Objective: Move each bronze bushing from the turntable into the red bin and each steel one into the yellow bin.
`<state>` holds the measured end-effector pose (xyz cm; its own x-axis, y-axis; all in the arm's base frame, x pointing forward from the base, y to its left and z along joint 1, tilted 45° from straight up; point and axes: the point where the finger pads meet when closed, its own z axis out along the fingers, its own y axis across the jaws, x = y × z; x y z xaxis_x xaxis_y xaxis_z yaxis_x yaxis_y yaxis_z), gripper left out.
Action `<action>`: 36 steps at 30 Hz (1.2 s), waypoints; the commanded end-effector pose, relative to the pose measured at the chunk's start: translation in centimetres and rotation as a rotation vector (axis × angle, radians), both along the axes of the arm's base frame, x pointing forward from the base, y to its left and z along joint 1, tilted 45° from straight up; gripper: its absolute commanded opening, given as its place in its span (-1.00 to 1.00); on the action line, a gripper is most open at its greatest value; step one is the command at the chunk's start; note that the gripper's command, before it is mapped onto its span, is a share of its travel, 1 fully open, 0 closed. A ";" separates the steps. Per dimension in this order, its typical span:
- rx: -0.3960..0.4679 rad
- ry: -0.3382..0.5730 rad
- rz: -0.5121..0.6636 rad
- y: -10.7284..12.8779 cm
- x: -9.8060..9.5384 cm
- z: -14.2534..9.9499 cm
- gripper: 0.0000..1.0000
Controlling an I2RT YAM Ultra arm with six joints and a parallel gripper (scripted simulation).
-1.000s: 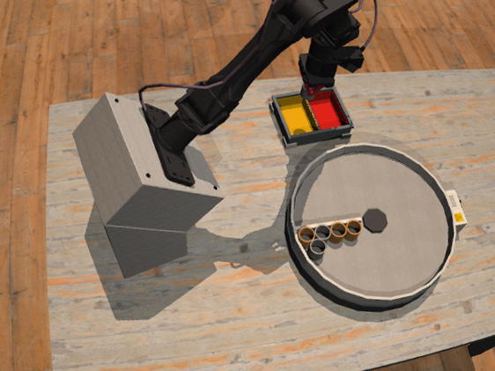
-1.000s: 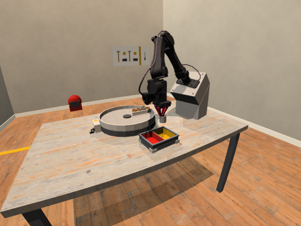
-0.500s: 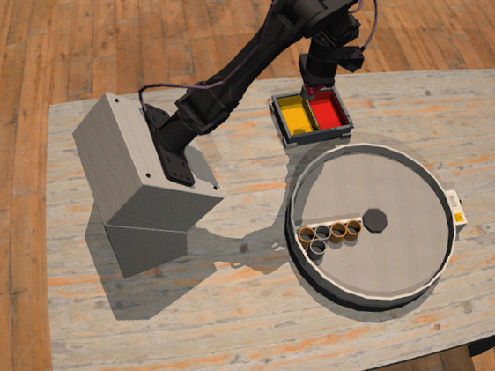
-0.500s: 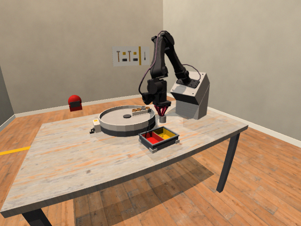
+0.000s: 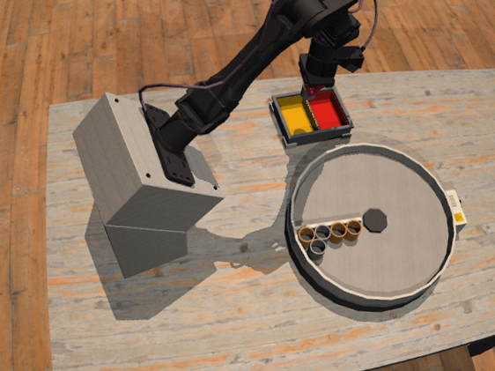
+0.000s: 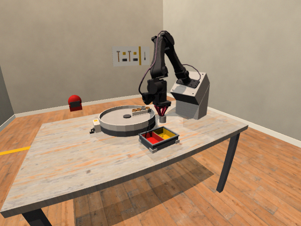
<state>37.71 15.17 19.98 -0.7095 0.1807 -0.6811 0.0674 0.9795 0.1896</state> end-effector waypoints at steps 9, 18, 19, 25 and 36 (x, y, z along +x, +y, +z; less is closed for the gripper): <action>-0.003 -0.003 0.000 -0.1 0.8 -1.0 -1.00; 0.009 -0.023 0.003 0.7 4.8 -3.4 -1.00; 0.012 -0.029 0.003 0.8 5.2 -3.4 -1.00; 0.028 -0.063 0.011 1.1 5.3 -2.1 -1.00; 0.024 -0.050 0.006 1.0 5.2 -2.5 -1.00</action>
